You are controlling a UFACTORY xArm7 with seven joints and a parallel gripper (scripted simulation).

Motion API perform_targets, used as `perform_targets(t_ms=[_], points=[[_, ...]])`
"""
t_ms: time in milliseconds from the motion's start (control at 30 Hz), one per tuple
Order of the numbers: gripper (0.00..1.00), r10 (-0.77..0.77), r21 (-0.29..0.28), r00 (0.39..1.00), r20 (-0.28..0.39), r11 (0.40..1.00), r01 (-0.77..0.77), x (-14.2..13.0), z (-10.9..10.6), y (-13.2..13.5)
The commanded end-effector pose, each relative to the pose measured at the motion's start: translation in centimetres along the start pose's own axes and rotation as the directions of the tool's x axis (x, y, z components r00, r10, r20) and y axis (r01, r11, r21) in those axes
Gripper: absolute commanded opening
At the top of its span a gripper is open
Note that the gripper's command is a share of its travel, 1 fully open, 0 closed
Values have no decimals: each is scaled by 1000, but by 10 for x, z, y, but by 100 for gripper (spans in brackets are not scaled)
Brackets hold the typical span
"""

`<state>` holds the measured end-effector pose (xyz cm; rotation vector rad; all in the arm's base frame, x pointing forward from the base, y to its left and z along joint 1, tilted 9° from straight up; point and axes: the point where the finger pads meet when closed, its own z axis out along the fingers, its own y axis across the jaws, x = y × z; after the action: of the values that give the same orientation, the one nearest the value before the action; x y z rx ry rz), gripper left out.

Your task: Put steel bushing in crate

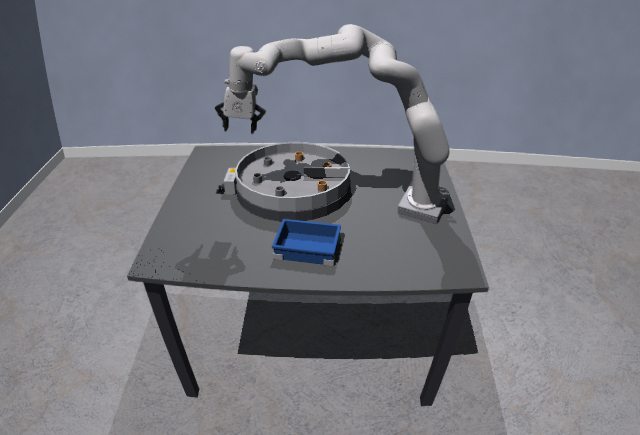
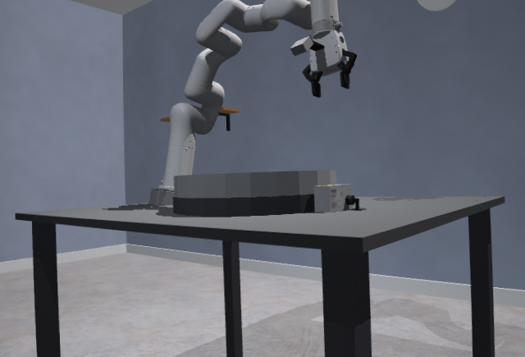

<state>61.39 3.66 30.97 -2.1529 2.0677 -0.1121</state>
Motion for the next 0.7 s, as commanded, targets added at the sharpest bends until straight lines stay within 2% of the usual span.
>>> perform_targets(t_ms=[0, 33, 167, 500, 567, 600, 667], points=[[100, -5, 9, 1000, -6, 1000, 5, 20, 0, 11], [100, -7, -2, 1000, -11, 1000, 7, 43, 3, 27], [100, -8, -13, 1000, -14, 1000, 8, 64, 7, 44], [100, -15, -50, 1000, -5, 999, 15, 126, 25, 113], [100, -15, -50, 1000, -5, 999, 15, 126, 25, 113], [100, -18, -60, 1000, 2, 998, 18, 141, 31, 135], [100, -19, -64, 1000, 7, 998, 19, 146, 34, 146]])
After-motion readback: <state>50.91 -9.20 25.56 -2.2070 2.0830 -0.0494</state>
